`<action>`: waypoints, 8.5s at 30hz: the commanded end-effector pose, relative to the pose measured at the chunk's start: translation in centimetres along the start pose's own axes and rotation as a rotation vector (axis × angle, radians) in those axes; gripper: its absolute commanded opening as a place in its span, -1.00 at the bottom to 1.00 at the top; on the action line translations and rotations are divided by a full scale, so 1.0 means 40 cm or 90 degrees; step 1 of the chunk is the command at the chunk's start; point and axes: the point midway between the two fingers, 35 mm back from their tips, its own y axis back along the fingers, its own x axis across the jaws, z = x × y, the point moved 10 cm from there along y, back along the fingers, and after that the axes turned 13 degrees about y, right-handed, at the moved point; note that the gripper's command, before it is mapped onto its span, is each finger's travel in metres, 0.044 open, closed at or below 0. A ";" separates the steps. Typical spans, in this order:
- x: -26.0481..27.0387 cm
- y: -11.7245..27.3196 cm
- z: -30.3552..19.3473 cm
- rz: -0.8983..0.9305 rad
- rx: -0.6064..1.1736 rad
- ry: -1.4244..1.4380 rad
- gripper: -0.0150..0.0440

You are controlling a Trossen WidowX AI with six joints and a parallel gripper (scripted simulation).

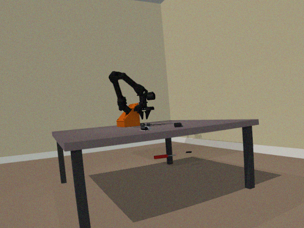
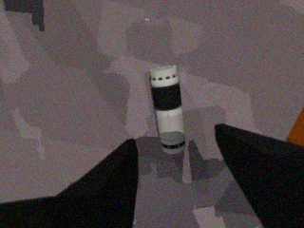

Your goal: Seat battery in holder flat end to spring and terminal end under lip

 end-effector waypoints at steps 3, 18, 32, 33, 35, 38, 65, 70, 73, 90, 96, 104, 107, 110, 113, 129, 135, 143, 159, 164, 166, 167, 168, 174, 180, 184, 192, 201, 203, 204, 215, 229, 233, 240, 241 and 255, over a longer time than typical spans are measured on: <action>0.000 -0.017 0.000 -0.001 -0.003 -0.009 0.27; 0.001 -0.077 0.001 0.000 -0.004 -0.009 0.27; -0.004 -0.128 0.001 -0.002 -0.005 -0.009 0.27; -0.004 -0.129 0.001 -0.002 -0.005 -0.009 0.27; -0.004 -0.129 0.001 -0.002 -0.005 -0.009 0.10; -0.004 -0.129 0.001 -0.002 -0.005 -0.009 -0.17; 0.029 0.008 0.026 0.001 -0.001 0.072 -0.27; 0.072 0.022 0.069 0.004 0.001 0.193 -0.27; 0.095 0.030 0.105 0.006 0.004 0.252 -0.27; 0.186 0.061 0.296 0.011 0.003 0.642 -0.27; 0.203 0.067 0.365 0.013 0.003 0.778 -0.27; 0.203 0.066 0.383 0.016 0.007 0.811 -0.27; 0.211 0.051 0.387 0.005 0.032 0.810 -0.27; 0.220 0.030 0.393 -0.009 0.064 0.808 -0.27; 0.229 0.008 0.398 -0.024 0.097 0.805 -0.27; 0.253 -0.046 0.412 -0.065 0.181 0.794 -0.27; 0.264 -0.054 0.418 -0.073 0.201 0.791 -0.27; 0.277 -0.064 0.426 -0.085 0.228 0.789 -0.27; 0.300 -0.086 0.441 -0.109 0.282 0.783 -0.27; 0.307 -0.093 0.445 -0.117 0.298 0.780 -0.27; 0.309 -0.096 0.447 -0.120 0.305 0.779 -0.27; 0.311 -0.097 0.447 -0.121 0.308 0.779 -0.27; 0.312 -0.099 0.448 -0.123 0.312 0.779 -0.27; 0.317 -0.105 0.452 -0.130 0.326 0.776 -0.27; 0.323 -0.107 0.455 -0.131 0.326 0.776 -0.27; 0.327 -0.108 0.458 -0.131 0.326 0.776 -0.27; 0.337 -0.109 0.463 -0.132 0.326 0.777 -0.27; 0.346 -0.110 0.468 -0.132 0.326 0.777 -0.27; 0.348 -0.111 0.470 -0.133 0.326 0.777 -0.27; 0.350 -0.111 0.470 -0.133 0.326 0.777 -0.27; 0.361 -0.111 0.477 -0.133 0.327 0.777 -0.27; 0.360 -0.111 0.475 -0.121 0.310 0.780 -0.27; 0.358 -0.111 0.473 -0.115 0.302 0.782 -0.27; 0.353 -0.111 0.470 -0.103 0.286 0.784 -0.27; 0.352 -0.111 0.469 -0.102 0.284 0.784 -0.27; 0.341 -0.112 0.462 -0.082 0.252 0.789 -0.27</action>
